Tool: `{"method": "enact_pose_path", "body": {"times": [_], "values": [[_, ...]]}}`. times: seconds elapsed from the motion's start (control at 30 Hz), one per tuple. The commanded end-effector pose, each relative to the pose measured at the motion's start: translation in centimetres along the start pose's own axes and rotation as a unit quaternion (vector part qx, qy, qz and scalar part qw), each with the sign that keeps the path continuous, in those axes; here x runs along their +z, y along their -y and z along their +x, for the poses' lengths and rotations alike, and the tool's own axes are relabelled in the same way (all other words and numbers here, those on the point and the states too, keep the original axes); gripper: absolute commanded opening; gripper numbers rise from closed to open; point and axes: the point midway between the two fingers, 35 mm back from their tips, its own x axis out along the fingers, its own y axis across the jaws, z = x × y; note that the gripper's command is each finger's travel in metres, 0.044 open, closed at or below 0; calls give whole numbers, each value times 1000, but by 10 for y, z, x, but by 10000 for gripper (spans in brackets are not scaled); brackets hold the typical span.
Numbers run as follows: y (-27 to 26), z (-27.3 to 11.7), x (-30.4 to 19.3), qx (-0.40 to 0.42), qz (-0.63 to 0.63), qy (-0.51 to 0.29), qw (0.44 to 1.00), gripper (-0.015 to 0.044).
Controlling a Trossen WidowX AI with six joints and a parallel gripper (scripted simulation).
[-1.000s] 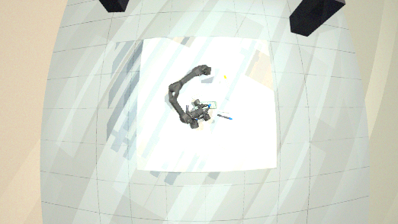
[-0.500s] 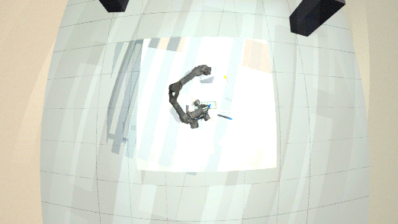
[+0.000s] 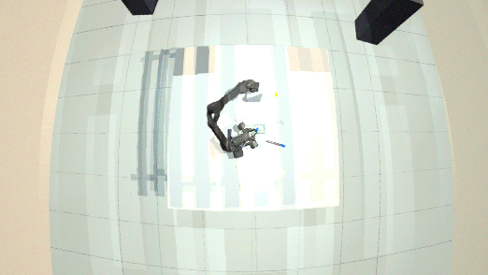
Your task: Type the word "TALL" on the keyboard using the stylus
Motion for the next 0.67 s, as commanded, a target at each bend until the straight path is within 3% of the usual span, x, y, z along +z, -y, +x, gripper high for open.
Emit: {"method": "enact_pose_path", "body": {"times": [0.0,0.2,0.63], "values": [[0,-4,-6,0,-1,2,1000,81],[1,-17,-31,0,-1,1,1000,81],[-1,-16,-29,1,-5,4,1000,81]]}}
